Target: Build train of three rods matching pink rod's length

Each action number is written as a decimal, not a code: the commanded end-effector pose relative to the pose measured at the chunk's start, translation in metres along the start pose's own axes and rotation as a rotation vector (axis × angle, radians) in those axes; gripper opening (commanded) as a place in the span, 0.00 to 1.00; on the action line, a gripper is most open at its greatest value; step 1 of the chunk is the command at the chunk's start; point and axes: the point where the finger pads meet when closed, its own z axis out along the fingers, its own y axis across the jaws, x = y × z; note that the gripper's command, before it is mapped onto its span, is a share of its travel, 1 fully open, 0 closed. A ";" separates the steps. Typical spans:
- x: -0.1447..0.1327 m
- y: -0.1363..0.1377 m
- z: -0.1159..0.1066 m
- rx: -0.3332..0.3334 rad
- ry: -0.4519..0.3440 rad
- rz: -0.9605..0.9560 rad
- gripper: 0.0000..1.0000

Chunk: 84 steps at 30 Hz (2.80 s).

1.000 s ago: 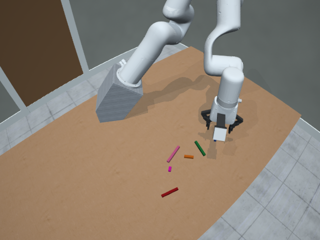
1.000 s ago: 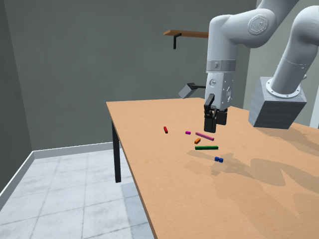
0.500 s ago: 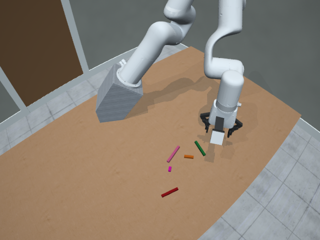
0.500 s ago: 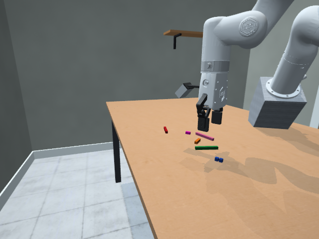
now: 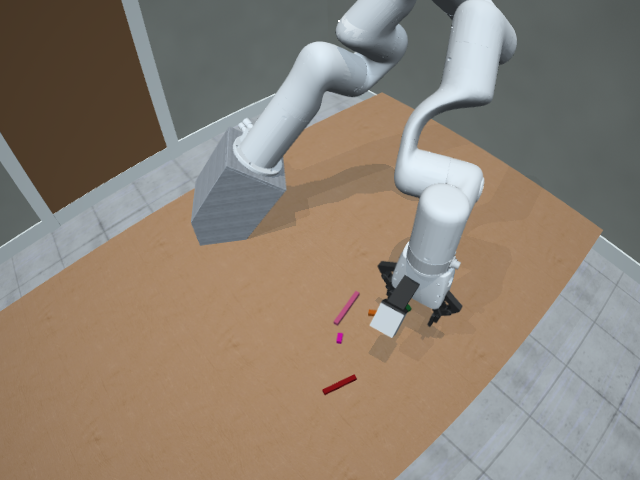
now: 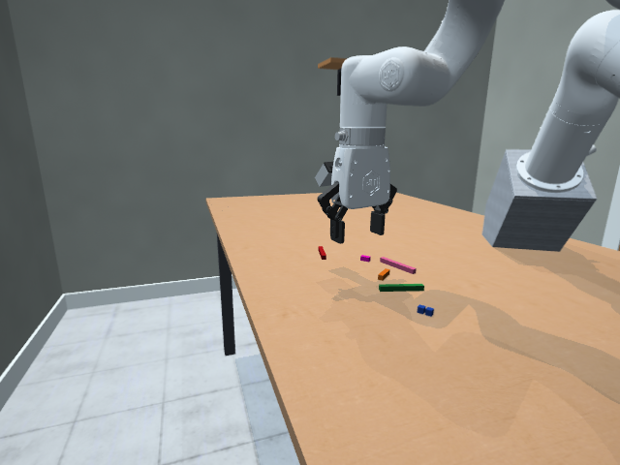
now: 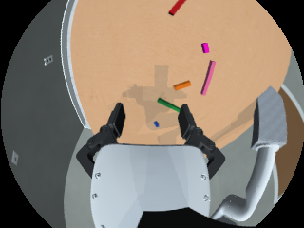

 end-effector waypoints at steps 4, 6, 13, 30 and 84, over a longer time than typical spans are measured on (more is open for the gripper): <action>0.065 0.004 0.008 -0.004 -0.007 0.168 1.00; 0.081 0.007 0.010 -0.003 -0.009 0.209 1.00; 0.126 0.022 0.014 0.003 -0.017 0.330 1.00; 0.176 0.045 0.018 0.014 -0.030 0.469 0.24; 0.176 0.045 0.035 0.014 -0.031 0.469 0.24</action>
